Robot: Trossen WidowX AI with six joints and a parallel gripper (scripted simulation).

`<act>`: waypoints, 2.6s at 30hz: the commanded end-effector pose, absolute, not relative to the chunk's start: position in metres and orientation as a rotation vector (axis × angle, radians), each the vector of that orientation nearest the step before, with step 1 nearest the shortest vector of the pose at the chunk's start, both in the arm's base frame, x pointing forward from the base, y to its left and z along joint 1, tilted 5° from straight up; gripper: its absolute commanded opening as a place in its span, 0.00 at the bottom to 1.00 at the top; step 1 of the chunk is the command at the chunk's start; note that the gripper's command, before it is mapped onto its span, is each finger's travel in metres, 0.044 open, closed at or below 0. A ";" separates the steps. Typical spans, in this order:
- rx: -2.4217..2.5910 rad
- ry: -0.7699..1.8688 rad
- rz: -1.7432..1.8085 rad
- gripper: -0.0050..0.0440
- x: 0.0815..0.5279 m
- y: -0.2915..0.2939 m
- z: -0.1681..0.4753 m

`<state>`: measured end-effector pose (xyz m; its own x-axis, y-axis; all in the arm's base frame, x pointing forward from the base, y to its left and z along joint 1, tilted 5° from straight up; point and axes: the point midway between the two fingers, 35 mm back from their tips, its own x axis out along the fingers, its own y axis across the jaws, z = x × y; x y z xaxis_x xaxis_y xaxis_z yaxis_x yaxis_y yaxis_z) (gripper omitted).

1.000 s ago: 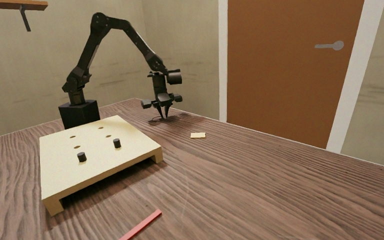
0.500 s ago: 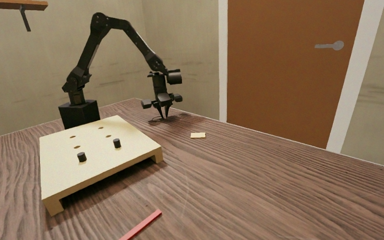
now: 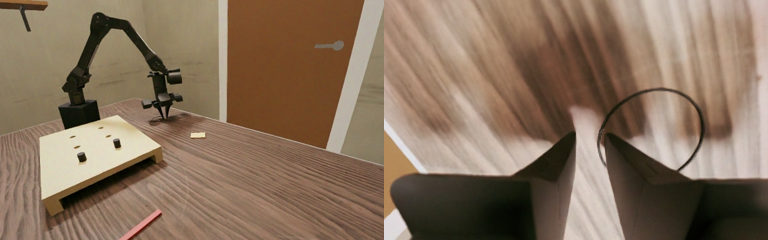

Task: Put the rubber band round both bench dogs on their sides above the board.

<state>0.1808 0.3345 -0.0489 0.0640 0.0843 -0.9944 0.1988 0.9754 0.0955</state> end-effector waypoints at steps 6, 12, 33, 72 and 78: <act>0.234 1.505 -0.082 0.27 0.183 0.337 -0.053; 0.234 1.505 -0.082 0.27 0.183 0.337 -0.054; 0.234 1.504 -0.079 0.16 0.183 0.337 -0.046; 0.244 1.500 -0.072 0.00 0.184 0.342 0.038; 0.244 1.500 -0.072 0.00 0.182 0.340 0.058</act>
<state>0.1798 0.3324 0.0300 0.0484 0.0506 -0.9975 0.1994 0.9781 0.0593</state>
